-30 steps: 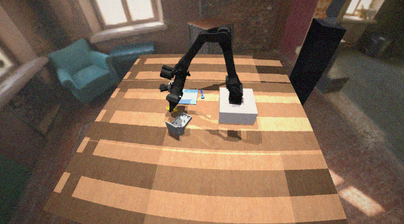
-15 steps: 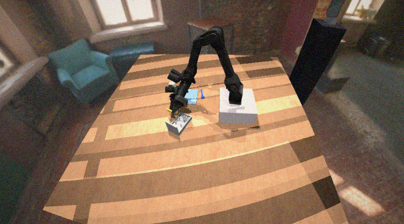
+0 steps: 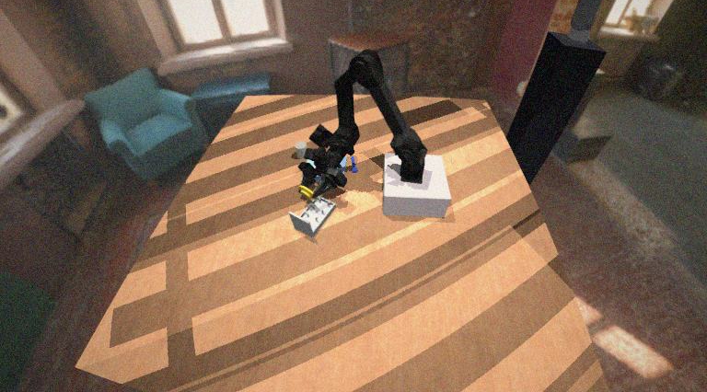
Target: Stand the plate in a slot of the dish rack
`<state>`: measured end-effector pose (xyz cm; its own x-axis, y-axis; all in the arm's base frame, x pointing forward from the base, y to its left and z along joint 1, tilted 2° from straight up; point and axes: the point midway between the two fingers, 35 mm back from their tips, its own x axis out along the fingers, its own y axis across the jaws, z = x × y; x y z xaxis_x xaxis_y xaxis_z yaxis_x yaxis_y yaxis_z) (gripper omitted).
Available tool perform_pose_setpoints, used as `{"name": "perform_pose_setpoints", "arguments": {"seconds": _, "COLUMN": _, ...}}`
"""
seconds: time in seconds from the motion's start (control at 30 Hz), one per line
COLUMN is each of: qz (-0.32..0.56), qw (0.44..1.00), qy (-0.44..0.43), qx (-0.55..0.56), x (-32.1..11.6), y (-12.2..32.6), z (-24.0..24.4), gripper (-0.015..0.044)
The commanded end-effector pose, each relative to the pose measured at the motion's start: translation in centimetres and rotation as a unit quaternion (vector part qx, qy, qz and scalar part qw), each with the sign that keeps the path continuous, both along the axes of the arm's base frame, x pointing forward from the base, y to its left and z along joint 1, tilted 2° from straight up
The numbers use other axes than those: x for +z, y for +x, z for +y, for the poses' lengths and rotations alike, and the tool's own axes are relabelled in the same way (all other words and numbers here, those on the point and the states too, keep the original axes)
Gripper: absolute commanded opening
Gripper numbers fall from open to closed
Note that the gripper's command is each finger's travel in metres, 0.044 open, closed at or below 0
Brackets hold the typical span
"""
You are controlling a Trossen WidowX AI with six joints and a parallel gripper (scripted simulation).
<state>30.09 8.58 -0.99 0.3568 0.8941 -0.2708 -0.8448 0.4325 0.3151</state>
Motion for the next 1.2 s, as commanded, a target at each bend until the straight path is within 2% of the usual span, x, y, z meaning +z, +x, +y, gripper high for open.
{"name": "perform_pose_setpoints", "arguments": {"seconds": 0.0, "qz": -0.056, "qw": 0.998, "qy": 0.017, "qx": 0.018, "x": 0.3, "y": -1.2, "z": -0.2, "gripper": 0.0000}}
{"name": "perform_pose_setpoints", "arguments": {"seconds": 0.33, "qz": -0.205, "qw": 0.976, "qy": 0.049, "qx": 0.053, "x": 1.3, "y": -4.5, "z": -0.7, "gripper": 0.0000}}
{"name": "perform_pose_setpoints", "arguments": {"seconds": 1.17, "qz": -0.206, "qw": 0.976, "qy": 0.045, "qx": 0.057, "x": -0.7, "y": -3.8, "z": -0.1, "gripper": 0.0000}}
